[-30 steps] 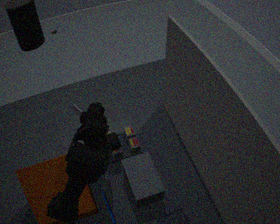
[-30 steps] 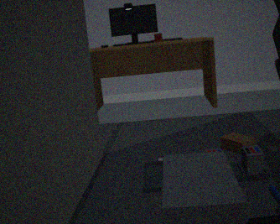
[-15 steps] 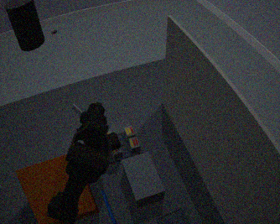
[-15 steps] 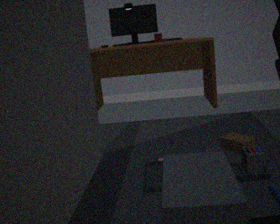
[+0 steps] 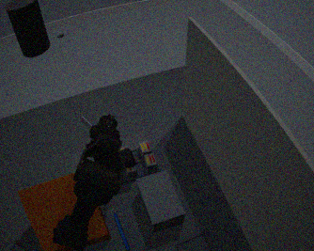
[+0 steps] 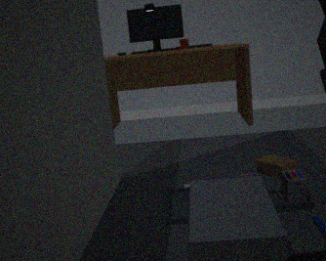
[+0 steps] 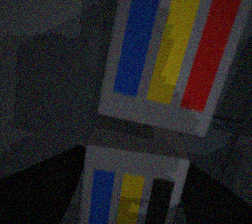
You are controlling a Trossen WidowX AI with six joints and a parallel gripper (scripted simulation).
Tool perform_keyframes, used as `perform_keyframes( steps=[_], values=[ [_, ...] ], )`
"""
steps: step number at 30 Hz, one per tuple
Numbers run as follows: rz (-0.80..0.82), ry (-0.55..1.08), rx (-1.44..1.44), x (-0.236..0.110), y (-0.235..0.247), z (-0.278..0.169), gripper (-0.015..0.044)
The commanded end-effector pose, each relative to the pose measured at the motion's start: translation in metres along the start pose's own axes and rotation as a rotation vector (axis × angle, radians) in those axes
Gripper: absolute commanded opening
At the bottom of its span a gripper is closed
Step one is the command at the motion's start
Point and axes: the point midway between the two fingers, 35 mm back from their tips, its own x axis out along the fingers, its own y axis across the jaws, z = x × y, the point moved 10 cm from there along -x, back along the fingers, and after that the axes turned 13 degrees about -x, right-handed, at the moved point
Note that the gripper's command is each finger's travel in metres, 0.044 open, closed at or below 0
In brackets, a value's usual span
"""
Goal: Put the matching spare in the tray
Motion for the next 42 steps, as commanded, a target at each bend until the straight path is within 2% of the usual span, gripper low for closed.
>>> perform_keyframes(
  steps=[1, 8, 13, 21, 31, 38, 42],
  values=[
    [0.0, 0.0, 0.0, 0.0, 0.0, 0.0, 0.0169],
    [0.0, 0.0, 0.0, 0.0, 0.0, 0.0, 0.0122],
    [0.0, 0.0, 0.0, 0.0, 0.0, 0.0, 0.0],
    [0.0, 0.0, 0.0, -0.001, 0.0, 0.0, 0.0],
    [0.0, 0.001, -0.006, -0.074, 0.0, 0.001, 0.0],
    [-0.003, 0.005, -0.011, -0.077, 0.001, 0.001, 0.0],
    [-0.002, 0.003, -0.01, -0.097, -0.002, 0.0, 0.0]
  ],
)
